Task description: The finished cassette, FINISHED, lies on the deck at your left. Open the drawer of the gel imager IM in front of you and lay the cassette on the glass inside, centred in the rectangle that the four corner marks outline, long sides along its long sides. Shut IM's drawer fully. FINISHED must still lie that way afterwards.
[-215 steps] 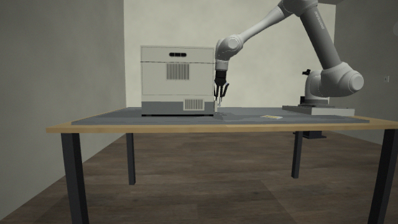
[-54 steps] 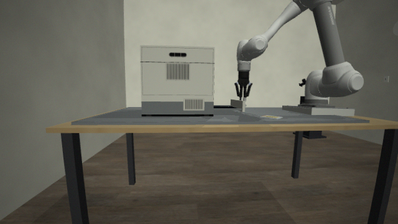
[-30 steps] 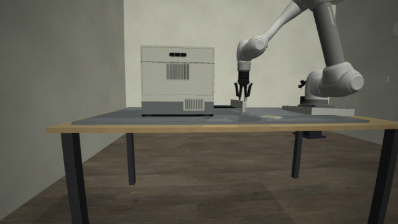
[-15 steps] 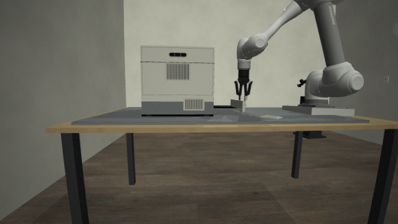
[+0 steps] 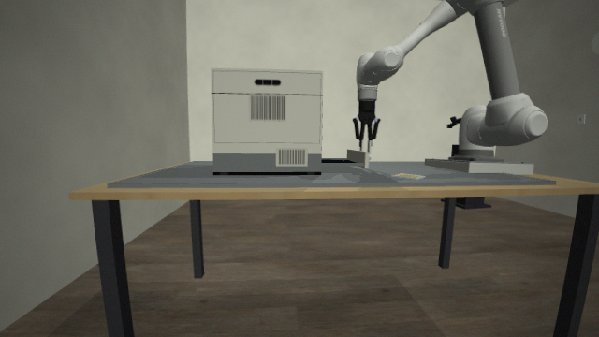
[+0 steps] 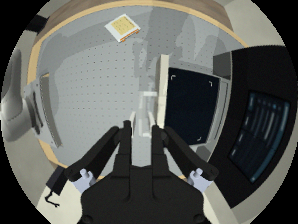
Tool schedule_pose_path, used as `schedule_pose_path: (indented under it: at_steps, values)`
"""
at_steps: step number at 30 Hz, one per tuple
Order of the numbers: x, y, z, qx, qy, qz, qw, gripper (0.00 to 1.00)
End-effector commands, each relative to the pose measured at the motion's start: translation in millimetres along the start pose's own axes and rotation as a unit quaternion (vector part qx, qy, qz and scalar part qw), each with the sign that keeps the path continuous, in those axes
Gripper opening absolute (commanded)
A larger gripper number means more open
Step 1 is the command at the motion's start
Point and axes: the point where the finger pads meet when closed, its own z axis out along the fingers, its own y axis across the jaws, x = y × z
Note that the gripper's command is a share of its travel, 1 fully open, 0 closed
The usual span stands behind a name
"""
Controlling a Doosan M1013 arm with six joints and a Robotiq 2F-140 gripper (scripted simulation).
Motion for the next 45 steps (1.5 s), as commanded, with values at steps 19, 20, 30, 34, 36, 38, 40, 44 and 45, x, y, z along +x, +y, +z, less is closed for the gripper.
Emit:
schedule_pose_path:
  at_steps: [19, 20, 30, 34, 36, 38, 40, 44, 45]
  values:
    - [0, 0, -23, 0.0, 0.0, 0.0, 1.0, 0.27]
    - [0, 0, -23, 0.0, 0.0, 0.0, 1.0, 0.27]
    - [0, 0, -37, 0.0, 0.0, 0.0, 1.0, 0.27]
    - [0, 0, -41, 0.0, 0.0, 0.0, 1.0, 0.27]
    - [0, 0, -41, 0.0, 0.0, 0.0, 1.0, 0.27]
    - [0, 0, -41, 0.0, 0.0, 0.0, 1.0, 0.27]
    - [0, 0, -41, 0.0, 0.0, 0.0, 1.0, 0.27]
    - [0, -7, -60, 0.0, 0.0, 0.067, 0.998, 1.0]
    - [0, -9, -65, 0.0, 0.0, 0.083, 0.997, 1.0]
